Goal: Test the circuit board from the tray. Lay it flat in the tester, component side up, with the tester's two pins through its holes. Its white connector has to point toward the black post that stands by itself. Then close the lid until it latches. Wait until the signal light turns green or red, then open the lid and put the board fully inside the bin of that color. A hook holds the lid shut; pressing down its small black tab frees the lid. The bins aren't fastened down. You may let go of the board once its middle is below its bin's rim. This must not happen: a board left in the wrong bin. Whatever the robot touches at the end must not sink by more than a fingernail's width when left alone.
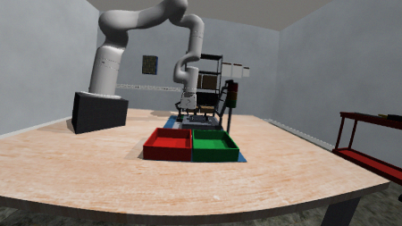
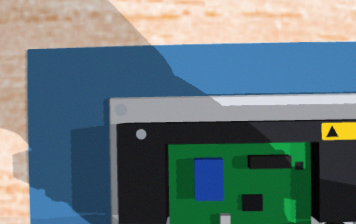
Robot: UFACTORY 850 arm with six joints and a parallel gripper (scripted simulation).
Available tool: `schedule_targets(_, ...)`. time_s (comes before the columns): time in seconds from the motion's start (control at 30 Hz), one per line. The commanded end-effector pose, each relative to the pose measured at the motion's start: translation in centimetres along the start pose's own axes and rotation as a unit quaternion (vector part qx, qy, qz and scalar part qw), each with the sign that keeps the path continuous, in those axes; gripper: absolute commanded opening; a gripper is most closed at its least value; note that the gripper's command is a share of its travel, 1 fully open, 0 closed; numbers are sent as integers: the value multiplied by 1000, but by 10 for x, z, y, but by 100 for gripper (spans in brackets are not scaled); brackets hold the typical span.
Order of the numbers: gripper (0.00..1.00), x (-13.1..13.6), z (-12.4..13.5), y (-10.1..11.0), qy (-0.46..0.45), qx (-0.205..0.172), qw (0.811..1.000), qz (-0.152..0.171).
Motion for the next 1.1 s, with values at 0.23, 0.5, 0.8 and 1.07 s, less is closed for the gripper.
schedule_targets(0.23, 100, -1, 0, -6, 1, 6, 1000, 25)
schedule_targets(0.5, 95, -1, 0, -6, 1, 6, 1000, 25)
schedule_targets(0.8, 95, -1, 0, -6, 1, 6, 1000, 25)
schedule_targets(1.07, 89, -1, 0, -6, 1, 6, 1000, 25)
Point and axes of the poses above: the point where the finger pads meet when closed, its own y axis back along the fingers, its own x axis across the jaws, z = x × y, the point moved 4 cm from there along y, back along the fingers, and after that the axes turned 2 degrees about -y, right-handed, at the moved point
